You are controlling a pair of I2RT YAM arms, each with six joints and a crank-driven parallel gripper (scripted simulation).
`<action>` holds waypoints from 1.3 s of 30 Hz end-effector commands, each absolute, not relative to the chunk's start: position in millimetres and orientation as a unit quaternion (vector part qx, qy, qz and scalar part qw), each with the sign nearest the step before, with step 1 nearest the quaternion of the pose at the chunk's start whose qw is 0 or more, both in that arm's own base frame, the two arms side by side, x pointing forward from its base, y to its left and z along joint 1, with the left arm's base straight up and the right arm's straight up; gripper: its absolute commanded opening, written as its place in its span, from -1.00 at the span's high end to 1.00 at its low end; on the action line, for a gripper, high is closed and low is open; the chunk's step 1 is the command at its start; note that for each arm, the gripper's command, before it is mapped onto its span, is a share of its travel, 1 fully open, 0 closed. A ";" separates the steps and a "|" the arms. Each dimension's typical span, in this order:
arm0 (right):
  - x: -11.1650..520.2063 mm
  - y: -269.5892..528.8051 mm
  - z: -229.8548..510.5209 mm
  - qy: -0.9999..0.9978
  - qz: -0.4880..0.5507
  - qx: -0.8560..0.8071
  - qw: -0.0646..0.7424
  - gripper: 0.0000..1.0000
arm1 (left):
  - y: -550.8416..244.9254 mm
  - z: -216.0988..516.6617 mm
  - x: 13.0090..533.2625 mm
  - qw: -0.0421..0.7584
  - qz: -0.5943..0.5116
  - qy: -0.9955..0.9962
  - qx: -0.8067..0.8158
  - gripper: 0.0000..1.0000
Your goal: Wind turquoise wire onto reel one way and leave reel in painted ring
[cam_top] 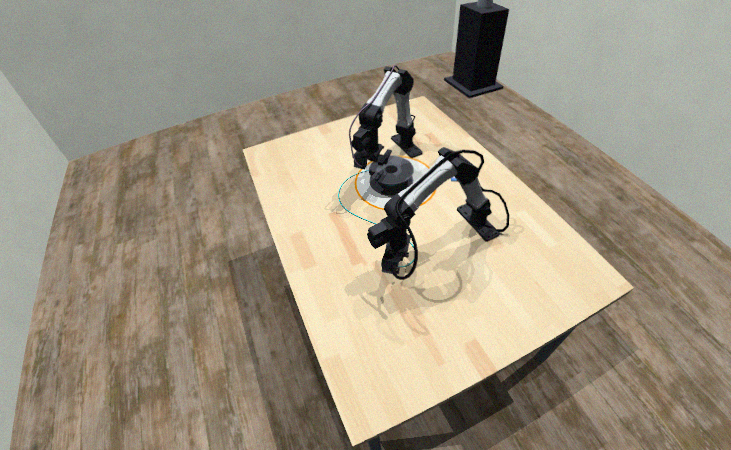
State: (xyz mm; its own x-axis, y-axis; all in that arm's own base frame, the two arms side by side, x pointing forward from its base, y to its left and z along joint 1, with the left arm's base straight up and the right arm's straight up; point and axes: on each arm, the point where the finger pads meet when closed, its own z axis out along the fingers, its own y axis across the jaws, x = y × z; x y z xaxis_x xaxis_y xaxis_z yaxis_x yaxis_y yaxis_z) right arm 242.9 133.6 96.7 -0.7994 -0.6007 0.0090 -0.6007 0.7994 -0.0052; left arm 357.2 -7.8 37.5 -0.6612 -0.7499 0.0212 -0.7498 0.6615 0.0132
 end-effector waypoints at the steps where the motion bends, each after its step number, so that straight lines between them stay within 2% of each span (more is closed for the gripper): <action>1: 240.9 139.2 93.9 -0.941 0.000 0.338 0.000 -1.00 | -4.8 44.8 364.8 0.000 0.000 -0.913 0.407 1.00; 11: 247.7 187.0 91.3 -0.758 0.001 0.652 0.001 -1.00 | -3.9 45.4 364.7 0.000 0.000 -0.913 0.407 1.00; 13: 247.7 187.0 91.3 -0.758 0.001 0.652 0.001 -1.00 | -3.9 45.4 364.7 0.000 0.000 -0.913 0.407 1.00; 14: 247.2 190.6 91.9 -0.697 0.001 0.717 0.000 -1.00 | -3.8 45.4 364.7 0.000 0.000 -0.913 0.407 1.00; 23: 249.1 229.5 94.1 -0.467 0.002 0.884 -0.004 -1.00 | -3.1 45.8 365.4 0.000 0.000 -0.913 0.407 1.00; 26: 248.7 230.0 93.6 -0.387 0.000 0.922 0.000 -1.00 | -2.9 45.9 365.9 0.000 0.000 -0.913 0.407 1.00; 39: 245.2 228.0 83.9 -0.387 0.000 0.922 0.000 -1.00 | -2.7 44.9 366.9 0.000 0.000 -0.913 0.408 1.00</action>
State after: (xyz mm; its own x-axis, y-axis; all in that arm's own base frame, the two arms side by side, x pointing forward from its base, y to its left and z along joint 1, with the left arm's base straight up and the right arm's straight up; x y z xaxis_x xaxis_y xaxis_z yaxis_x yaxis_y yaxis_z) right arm 246.2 229.0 87.9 0.6835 -0.7299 0.0121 -0.7300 -0.6835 0.0040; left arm 357.6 -7.1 39.7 -0.6645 -0.7470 0.0210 -0.7469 0.6648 0.0128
